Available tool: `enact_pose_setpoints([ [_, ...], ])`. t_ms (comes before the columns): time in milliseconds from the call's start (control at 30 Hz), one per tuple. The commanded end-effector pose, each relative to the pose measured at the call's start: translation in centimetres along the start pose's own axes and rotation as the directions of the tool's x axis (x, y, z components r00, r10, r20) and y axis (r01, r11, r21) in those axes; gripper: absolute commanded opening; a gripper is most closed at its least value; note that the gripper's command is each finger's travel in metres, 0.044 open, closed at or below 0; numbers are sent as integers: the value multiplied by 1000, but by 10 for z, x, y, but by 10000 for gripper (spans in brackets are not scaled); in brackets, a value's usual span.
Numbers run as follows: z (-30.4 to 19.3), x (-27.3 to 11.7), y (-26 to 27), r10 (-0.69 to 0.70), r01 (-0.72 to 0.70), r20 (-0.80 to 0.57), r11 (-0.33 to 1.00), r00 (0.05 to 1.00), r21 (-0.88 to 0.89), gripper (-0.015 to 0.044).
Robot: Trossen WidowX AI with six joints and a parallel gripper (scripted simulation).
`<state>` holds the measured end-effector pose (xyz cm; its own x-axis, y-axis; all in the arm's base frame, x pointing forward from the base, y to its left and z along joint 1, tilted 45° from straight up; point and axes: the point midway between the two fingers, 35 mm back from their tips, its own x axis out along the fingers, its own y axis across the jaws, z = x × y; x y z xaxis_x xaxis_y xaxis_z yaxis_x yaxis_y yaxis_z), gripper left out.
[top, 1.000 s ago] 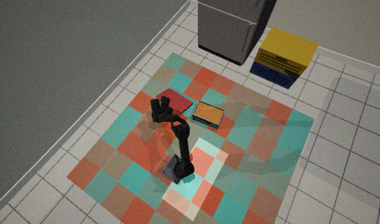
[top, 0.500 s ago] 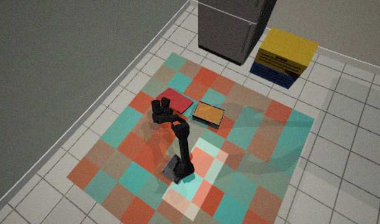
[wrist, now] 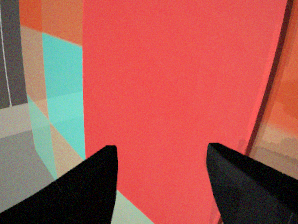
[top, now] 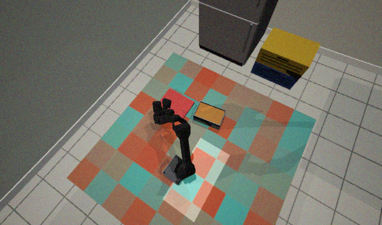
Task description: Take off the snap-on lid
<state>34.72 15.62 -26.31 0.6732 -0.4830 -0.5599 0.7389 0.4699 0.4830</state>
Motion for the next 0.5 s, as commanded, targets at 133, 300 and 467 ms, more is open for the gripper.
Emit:
enact_pose_setpoints([
  [133, 0, -2, -1, 2, -2, -3, 1000, 1000, 2, 327],
  [300, 0, -10, -8, 1, -1, -4, 1000, 1000, 2, 440],
  [467, -1, -18, -15, 1, -1, -5, 1000, 1000, 2, 440],
])
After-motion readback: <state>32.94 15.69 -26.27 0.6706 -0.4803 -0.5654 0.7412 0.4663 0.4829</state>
